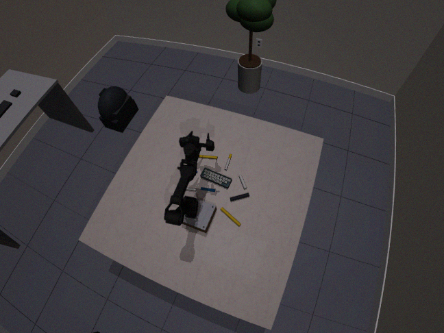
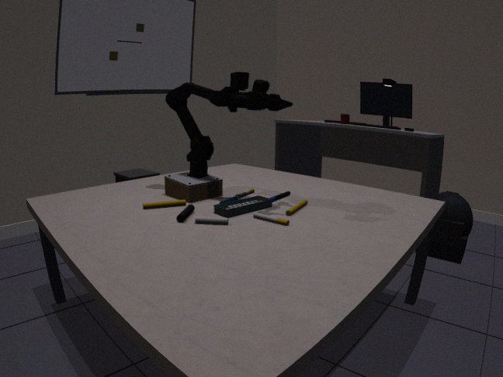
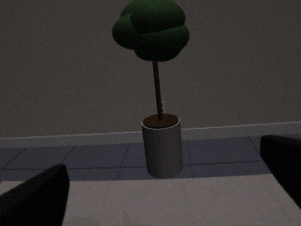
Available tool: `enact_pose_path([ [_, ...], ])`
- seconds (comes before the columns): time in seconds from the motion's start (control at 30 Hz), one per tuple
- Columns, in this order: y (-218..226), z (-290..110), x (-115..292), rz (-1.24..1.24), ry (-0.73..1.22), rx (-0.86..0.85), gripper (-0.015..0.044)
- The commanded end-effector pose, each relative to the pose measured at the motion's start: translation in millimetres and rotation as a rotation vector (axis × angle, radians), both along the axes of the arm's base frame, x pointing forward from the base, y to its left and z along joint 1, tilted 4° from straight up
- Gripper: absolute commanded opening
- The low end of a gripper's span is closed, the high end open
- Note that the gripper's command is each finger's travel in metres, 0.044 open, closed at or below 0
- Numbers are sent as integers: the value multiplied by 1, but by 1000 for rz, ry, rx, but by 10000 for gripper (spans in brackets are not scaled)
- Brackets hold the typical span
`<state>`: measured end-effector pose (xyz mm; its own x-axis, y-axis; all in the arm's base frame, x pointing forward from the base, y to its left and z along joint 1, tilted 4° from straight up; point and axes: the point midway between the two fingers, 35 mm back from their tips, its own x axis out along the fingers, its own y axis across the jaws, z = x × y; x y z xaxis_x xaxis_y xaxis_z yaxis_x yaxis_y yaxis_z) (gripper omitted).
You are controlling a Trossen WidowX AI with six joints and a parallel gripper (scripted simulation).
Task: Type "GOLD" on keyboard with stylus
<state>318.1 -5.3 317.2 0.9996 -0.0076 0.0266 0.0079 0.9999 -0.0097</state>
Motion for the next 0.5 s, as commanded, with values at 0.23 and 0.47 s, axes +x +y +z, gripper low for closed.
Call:
enact_pose_path([
  [0.23, -10, -100, 33, -42, 459, 73, 230],
  [0.47, -20, -212, 20, -124, 995, 165, 46],
])
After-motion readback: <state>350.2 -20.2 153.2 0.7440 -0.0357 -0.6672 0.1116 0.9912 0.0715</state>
